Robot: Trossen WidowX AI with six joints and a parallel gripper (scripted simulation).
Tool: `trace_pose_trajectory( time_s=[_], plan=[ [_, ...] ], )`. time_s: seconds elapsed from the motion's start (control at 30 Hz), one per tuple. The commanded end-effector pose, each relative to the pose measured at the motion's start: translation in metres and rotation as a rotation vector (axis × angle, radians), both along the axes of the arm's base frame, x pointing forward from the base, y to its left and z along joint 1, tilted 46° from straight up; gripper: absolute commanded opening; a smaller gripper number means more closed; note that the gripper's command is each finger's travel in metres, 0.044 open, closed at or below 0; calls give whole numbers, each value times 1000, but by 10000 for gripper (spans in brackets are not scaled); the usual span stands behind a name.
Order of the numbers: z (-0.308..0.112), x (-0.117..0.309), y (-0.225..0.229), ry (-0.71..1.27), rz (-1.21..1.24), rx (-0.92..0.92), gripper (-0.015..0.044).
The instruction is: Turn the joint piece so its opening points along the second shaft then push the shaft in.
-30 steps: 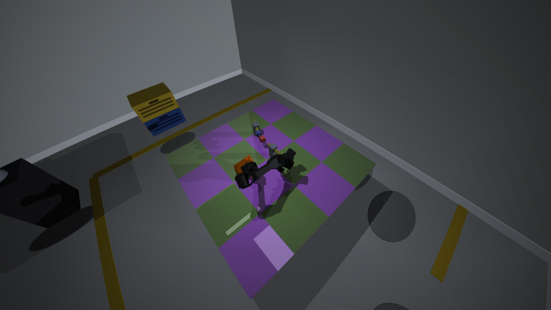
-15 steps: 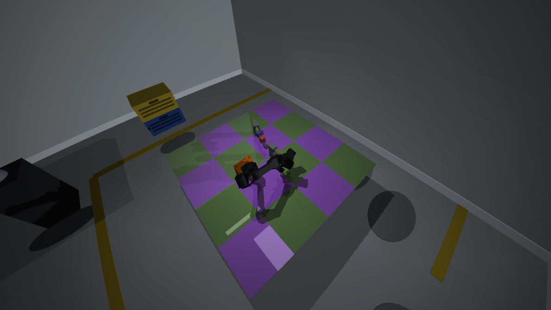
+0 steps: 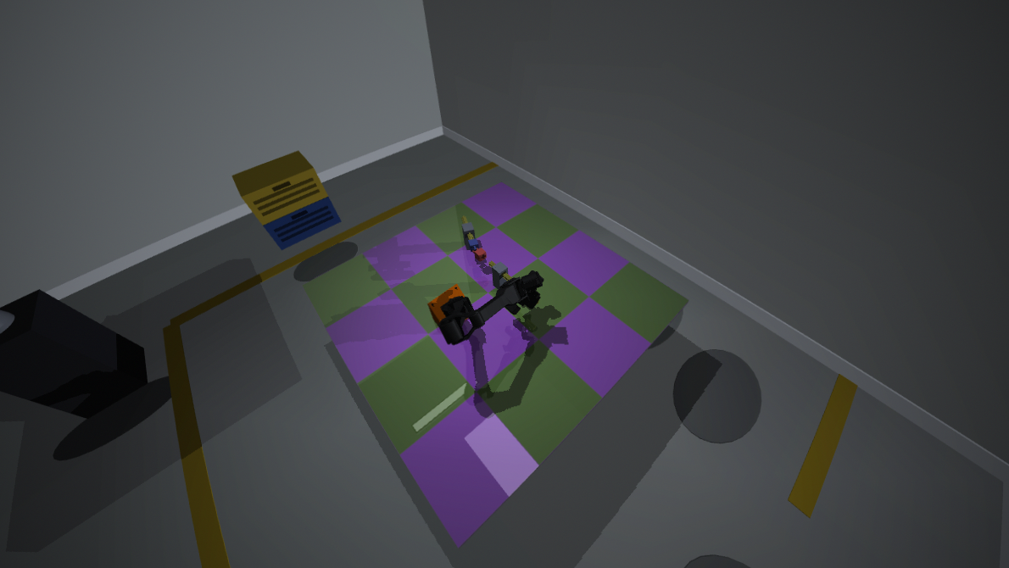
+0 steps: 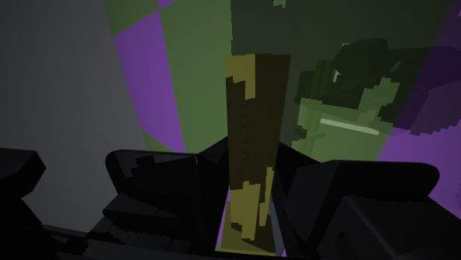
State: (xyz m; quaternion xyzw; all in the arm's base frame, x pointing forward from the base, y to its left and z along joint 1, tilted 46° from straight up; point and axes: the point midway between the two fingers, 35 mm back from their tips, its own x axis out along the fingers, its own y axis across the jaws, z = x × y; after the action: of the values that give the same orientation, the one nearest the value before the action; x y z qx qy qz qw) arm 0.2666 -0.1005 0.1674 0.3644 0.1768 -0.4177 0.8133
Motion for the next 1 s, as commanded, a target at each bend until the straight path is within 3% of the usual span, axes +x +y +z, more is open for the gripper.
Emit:
trace_pose_trajectory(
  time_s=[0.0, 0.53, 0.97],
  plan=[
    [-9, 1, -1, 72, -77, 42, 0],
    [-25, 0, 16, 344, -342, 34, 0],
    [-37, 2, 35, 409, -415, -20, 0]
  ],
)
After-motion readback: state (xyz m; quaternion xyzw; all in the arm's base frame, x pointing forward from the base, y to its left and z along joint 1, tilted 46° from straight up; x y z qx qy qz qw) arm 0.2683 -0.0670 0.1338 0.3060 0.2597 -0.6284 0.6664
